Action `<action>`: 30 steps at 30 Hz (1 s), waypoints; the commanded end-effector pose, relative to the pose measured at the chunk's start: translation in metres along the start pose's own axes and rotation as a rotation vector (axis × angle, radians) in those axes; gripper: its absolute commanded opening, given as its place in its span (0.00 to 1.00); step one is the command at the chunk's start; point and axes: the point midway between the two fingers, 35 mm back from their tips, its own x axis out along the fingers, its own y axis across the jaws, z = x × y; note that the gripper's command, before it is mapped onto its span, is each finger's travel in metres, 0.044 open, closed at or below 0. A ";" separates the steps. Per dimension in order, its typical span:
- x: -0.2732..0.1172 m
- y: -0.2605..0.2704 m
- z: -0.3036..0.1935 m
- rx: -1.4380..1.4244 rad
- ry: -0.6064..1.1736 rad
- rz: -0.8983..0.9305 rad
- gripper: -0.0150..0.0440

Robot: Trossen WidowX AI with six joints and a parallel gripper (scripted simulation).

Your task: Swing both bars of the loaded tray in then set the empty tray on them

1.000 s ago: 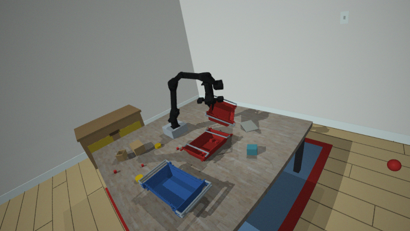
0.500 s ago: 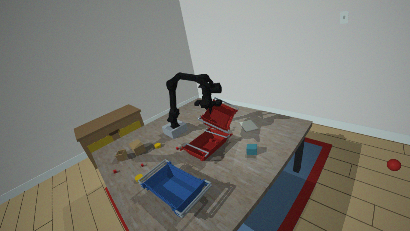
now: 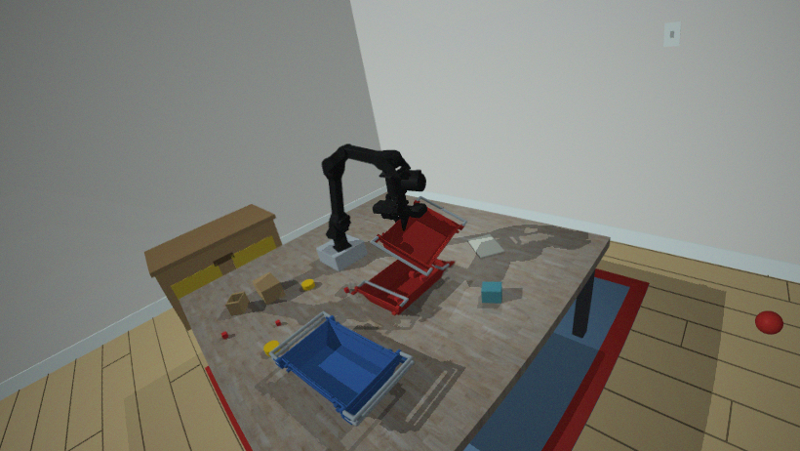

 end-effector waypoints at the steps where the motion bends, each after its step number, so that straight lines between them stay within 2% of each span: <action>1: -0.006 0.001 0.018 0.040 -0.005 0.028 0.25; 19: -0.007 -0.012 0.086 0.221 -0.008 0.028 0.25; 30: -0.007 -0.013 0.089 0.228 -0.008 0.028 0.25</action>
